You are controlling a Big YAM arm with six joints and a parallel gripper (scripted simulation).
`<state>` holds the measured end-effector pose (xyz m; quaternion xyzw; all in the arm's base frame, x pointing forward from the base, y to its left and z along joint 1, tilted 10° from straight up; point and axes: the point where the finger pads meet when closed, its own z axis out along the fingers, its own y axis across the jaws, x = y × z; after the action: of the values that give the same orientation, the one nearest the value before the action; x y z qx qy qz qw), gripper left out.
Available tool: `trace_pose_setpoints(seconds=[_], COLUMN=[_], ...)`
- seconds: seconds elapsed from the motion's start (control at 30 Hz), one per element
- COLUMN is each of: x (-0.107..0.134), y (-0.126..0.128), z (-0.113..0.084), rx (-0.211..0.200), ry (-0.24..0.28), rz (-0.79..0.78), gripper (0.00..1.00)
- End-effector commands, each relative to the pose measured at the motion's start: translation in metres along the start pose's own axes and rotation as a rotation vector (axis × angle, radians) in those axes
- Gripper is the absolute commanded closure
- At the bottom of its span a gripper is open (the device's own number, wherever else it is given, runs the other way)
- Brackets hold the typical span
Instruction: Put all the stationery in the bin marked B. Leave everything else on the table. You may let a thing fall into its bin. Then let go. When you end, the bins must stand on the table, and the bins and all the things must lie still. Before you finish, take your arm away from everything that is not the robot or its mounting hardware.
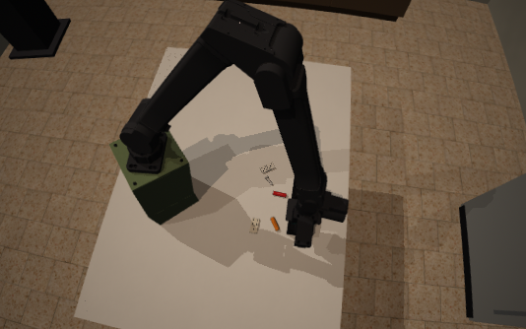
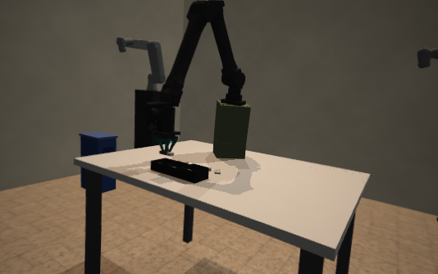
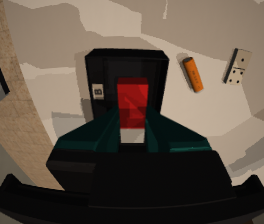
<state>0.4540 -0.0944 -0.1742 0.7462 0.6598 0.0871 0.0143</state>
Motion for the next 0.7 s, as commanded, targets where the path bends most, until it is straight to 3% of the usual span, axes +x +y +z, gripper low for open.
trace_pose_setpoints(seconds=[0.0,0.37,0.47,0.67], x=[-0.006,-0.001,0.000,-0.001], y=[-0.009,-0.008,0.009,0.009], z=[-0.002,0.001,0.008,0.016], rx=[0.018,0.023,-0.015,-0.016], ry=[0.001,0.002,-0.001,-0.001], rz=[0.051,0.039,0.029,0.028], gripper=[0.83,0.83,0.83,0.83])
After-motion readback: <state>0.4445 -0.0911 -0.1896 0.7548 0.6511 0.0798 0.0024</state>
